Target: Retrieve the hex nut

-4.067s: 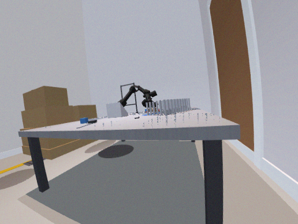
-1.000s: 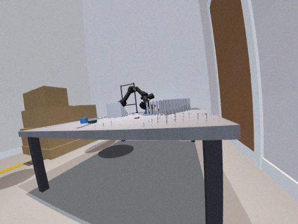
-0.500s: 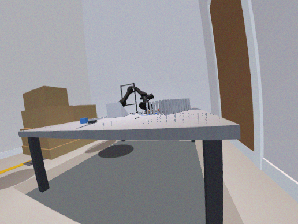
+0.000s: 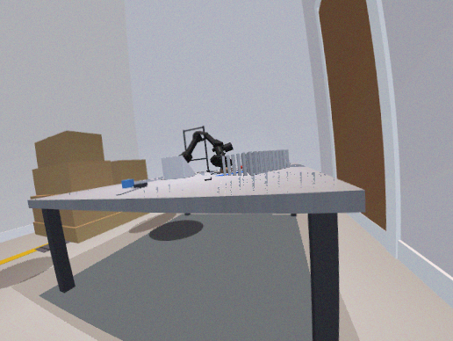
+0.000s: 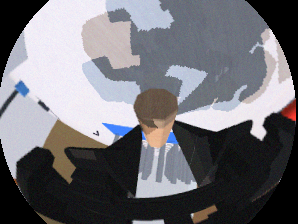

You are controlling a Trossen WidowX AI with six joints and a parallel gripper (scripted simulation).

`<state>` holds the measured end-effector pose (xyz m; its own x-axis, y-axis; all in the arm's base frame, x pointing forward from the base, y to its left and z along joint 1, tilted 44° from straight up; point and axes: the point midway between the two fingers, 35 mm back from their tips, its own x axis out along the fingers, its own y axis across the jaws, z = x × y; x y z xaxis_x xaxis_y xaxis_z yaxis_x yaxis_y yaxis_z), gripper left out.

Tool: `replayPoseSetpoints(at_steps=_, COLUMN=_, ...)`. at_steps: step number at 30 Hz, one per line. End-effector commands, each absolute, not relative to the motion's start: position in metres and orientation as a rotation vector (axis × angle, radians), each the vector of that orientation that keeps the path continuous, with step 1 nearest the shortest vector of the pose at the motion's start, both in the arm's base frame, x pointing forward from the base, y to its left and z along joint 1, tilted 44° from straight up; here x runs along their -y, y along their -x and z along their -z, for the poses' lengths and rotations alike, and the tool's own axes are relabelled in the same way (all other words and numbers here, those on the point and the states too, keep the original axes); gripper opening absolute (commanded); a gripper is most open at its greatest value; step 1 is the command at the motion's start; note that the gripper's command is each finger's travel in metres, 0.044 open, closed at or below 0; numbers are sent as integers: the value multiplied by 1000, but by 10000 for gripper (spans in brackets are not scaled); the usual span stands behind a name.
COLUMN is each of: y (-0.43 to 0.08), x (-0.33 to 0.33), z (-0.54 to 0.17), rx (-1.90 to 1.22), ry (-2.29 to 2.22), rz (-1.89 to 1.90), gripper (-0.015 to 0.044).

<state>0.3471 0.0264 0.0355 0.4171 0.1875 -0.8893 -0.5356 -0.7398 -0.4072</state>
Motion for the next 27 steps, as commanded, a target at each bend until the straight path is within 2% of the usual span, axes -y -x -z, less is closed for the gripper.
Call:
replayPoseSetpoints(at_steps=1, y=-343, x=-27, z=-36, rx=-301, ry=1997, rz=-1373, gripper=0)
replayPoseSetpoints(at_steps=27, y=-329, x=-34, z=-41, rx=-301, ry=1995, rz=-1374, gripper=0)
